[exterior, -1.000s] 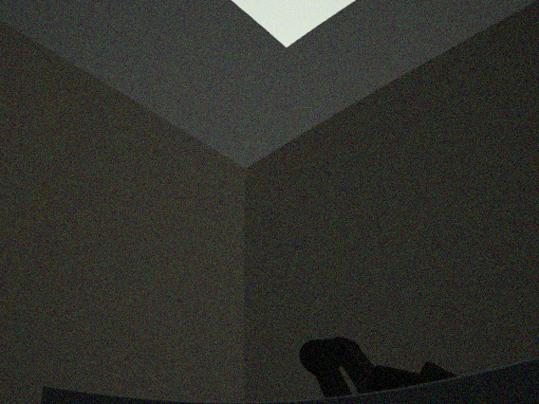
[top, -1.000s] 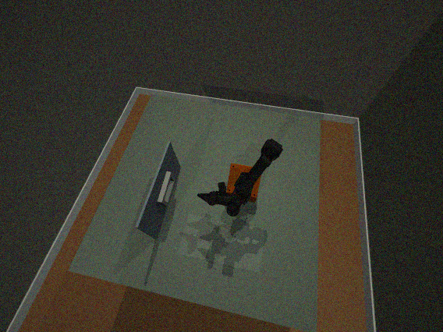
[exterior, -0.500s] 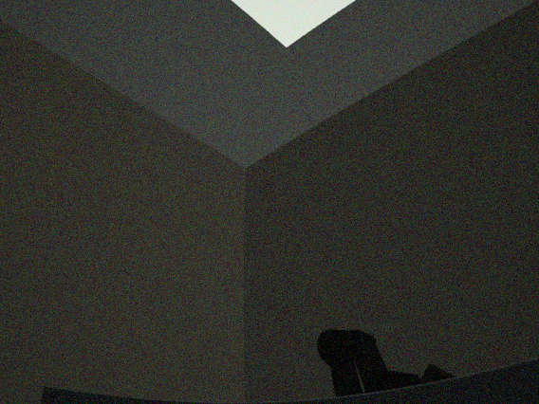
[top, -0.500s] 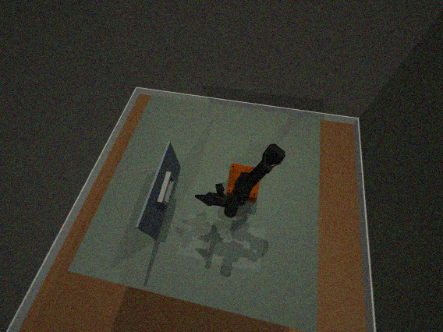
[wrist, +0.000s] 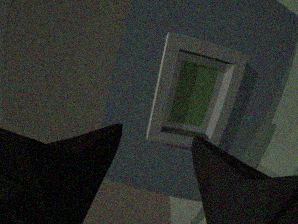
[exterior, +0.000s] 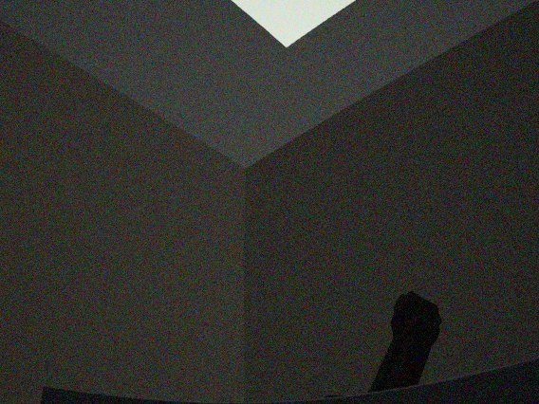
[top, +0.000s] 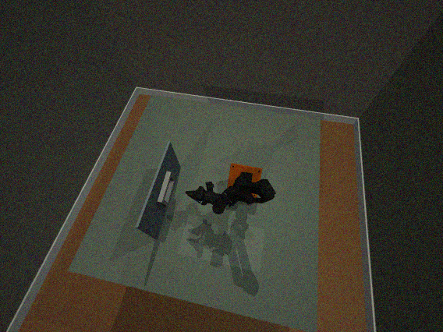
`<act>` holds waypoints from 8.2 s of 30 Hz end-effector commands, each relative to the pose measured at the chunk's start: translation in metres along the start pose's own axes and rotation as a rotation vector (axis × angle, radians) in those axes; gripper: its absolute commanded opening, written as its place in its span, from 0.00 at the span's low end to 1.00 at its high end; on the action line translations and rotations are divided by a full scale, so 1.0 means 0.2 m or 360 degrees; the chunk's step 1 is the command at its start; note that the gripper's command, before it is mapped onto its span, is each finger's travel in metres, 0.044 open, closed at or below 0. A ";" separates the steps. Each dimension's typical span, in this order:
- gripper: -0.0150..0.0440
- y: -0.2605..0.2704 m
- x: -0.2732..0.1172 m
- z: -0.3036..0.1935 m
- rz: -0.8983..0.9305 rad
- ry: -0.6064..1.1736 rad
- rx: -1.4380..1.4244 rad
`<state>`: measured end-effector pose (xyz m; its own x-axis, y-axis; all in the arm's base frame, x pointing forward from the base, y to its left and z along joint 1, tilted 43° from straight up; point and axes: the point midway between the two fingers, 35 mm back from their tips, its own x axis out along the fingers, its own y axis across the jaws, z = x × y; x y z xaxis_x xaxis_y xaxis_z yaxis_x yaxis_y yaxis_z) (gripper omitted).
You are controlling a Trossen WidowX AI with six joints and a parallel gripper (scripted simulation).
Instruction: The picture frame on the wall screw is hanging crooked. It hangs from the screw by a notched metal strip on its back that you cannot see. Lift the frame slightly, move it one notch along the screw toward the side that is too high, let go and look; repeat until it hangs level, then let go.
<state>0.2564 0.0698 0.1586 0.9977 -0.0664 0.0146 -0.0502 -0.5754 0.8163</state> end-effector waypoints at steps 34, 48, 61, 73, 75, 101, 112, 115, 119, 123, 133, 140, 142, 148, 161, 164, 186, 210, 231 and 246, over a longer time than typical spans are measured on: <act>0.69 -0.02 0.46 0.07 0.0001 -0.0003 0.0048; 0.69 -0.02 0.54 0.07 0.0002 -0.0002 0.0048; 0.69 -0.02 0.65 0.07 0.0003 -0.0001 0.0048; 0.69 -0.02 0.66 0.07 0.0004 -0.0001 0.0048; 0.69 -0.02 0.66 0.07 0.0004 -0.0001 0.0048; 0.40 -0.02 0.66 0.07 0.0004 -0.0001 0.0048; 0.25 -0.02 0.66 0.07 0.0004 -0.0001 0.0048; 0.25 -0.02 0.66 0.07 0.0004 -0.0001 0.0048; 0.25 -0.02 0.66 0.07 0.0004 -0.0001 0.0047; 0.25 -0.01 0.66 0.07 0.0004 -0.0001 0.0047; 0.25 0.01 0.66 0.07 0.0004 0.0000 0.0047; 0.25 0.02 0.66 0.07 0.0004 0.0000 0.0047; 0.25 0.02 0.66 0.07 0.0004 0.0000 0.0047; 0.25 0.03 0.66 0.07 0.0004 0.0000 0.0047; 0.25 0.05 0.66 0.07 0.0004 0.0000 0.0047; 0.25 0.05 0.66 0.07 0.0004 0.0000 0.0047; 0.25 0.04 0.66 0.07 0.0004 0.0000 0.0047; 0.25 0.04 0.66 0.09 0.0004 0.0000 0.0047; 0.25 0.05 0.66 0.11 0.0004 0.0000 0.0046; 0.25 0.05 0.66 0.11 0.0004 0.0000 0.0046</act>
<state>0.3859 0.0420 0.1530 0.9985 -0.0547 0.0083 -0.0393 -0.5958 0.8022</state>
